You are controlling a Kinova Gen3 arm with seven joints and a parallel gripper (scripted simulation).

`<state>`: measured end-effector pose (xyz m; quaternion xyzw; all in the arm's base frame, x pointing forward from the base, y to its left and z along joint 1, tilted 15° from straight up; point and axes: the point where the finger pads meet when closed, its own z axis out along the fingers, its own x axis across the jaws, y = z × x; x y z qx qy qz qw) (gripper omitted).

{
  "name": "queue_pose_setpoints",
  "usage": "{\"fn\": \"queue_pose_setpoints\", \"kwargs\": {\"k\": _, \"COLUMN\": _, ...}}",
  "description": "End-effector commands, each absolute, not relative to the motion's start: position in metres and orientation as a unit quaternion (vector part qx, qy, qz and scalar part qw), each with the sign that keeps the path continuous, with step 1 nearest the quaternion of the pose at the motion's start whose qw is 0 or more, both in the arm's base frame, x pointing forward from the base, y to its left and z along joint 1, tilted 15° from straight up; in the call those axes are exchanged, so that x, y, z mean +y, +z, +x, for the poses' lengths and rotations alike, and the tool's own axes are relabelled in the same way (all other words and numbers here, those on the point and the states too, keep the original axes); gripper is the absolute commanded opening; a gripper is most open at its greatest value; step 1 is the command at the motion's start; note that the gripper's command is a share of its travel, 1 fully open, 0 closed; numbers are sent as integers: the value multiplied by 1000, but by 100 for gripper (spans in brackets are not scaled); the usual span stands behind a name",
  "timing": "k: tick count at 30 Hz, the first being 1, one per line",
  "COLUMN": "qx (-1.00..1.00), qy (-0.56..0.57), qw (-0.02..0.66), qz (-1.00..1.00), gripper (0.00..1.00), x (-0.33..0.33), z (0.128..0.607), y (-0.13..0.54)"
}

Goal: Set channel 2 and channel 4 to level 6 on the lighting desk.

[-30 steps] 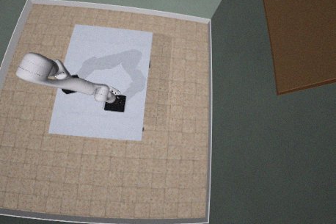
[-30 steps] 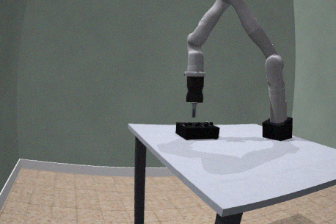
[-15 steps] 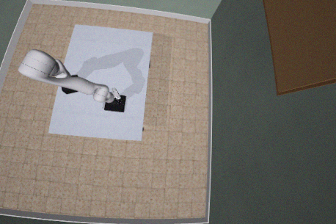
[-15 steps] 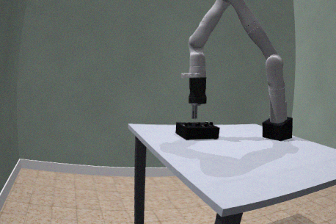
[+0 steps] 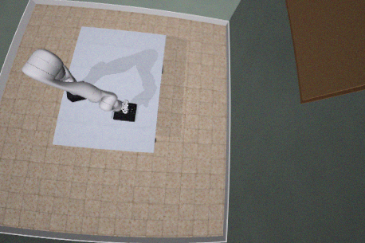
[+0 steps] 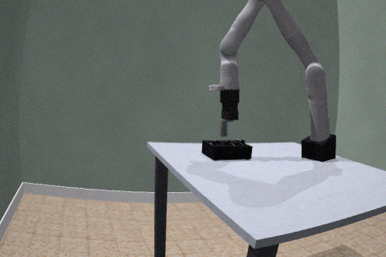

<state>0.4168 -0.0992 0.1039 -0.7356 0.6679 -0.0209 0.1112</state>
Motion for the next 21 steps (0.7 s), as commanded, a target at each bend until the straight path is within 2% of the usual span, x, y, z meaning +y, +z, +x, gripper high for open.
{"fn": "queue_pose_setpoints", "kwargs": {"k": 1, "qx": 695, "qy": -19, "qw": 110, "qz": -710, "gripper": 0, "x": -98, "z": 417, "y": 105}}
{"fn": "queue_pose_setpoints", "kwargs": {"k": 21, "qx": 922, "qy": 19, "qw": 117, "qz": -368, "gripper": 0, "x": -121, "z": 404, "y": 103}}
